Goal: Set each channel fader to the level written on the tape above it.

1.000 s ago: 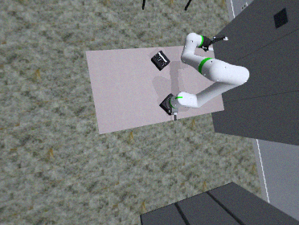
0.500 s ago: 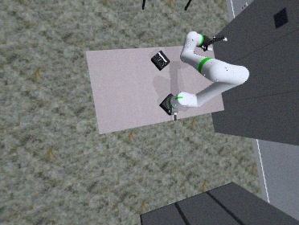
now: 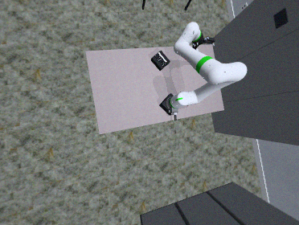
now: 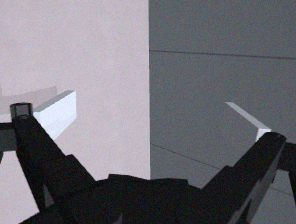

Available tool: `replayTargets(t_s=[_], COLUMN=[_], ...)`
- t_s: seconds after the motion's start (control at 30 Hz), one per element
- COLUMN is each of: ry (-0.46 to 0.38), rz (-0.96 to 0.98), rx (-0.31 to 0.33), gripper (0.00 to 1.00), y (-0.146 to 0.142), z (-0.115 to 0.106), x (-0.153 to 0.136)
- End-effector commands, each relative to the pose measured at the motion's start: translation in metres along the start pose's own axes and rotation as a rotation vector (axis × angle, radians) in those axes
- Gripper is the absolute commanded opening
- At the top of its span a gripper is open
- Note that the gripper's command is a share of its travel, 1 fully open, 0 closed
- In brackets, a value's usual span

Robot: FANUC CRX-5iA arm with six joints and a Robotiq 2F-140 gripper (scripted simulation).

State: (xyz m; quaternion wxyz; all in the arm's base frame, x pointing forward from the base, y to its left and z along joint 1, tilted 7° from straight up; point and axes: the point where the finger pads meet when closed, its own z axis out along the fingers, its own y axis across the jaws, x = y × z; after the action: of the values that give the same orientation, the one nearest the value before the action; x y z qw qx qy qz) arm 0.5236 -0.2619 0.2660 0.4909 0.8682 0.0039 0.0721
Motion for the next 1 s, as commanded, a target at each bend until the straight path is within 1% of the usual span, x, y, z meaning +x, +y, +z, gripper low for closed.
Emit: replayTargets(t_s=[0.0, 0.03, 0.07, 0.13, 0.17, 0.23, 0.27, 0.37, 0.4, 0.43, 0.47, 0.53, 0.57, 0.63, 0.67, 0.7, 0.73, 0.77, 0.8, 0.83, 0.87, 0.93, 0.97], ry=[-0.017, -0.017, -0.016, -0.016, -0.013, -0.013, -0.010, -0.010, -0.006, -0.006, -0.001, -0.001, 0.003, 0.003, 0.006, 0.006, 0.009, 0.009, 0.011, 0.011, 0.013, 0.013, 0.014], rz=[0.017, 0.017, 0.017, 0.017, 0.012, 0.012, 0.003, 0.003, -0.010, -0.010, -0.026, -0.026, -0.043, -0.043, -0.059, -0.059, -0.075, -0.075, -0.087, -0.087, -0.097, -0.097, -0.104], rx=[0.169, 0.169, 0.266, 0.266, 0.363, 0.363, 0.458, 0.458, 0.548, 0.548, 0.632, 0.632, 0.708, 0.708, 0.773, 0.773, 0.828, 0.828, 0.871, 0.871, 0.902, 0.902, 0.923], gripper=[1.00, 1.00, 1.00, 1.00, 1.00, 1.00, 1.00, 1.00, 1.00, 1.00, 1.00, 1.00, 1.00, 1.00, 1.00, 1.00, 1.00, 1.00, 1.00, 1.00, 1.00, 1.00, 1.00], y=[-0.049, -0.049, -0.080, -0.080, -0.112, -0.112, -0.143, -0.144, -0.173, -0.173, -0.196, -0.200, -0.223, -0.223, -0.243, -0.243, -0.259, -0.259, -0.271, -0.271, -0.279, -0.279, -0.285], z=[-0.030, -0.030, -0.052, -0.052, -0.076, -0.076, -0.103, -0.103, -0.131, -0.131, -0.156, -0.160, -0.187, -0.187, -0.212, -0.212, -0.234, -0.234, -0.252, -0.252, -0.265, -0.265, -0.274], x=[0.001, 0.001, 0.001, 0.001, 0.001, 0.001, 0.000, 0.000, -0.002, -0.002, -0.005, -0.006, -0.010, -0.010, -0.014, -0.014, -0.018, -0.018, -0.022, -0.022, -0.025, -0.025, -0.028])
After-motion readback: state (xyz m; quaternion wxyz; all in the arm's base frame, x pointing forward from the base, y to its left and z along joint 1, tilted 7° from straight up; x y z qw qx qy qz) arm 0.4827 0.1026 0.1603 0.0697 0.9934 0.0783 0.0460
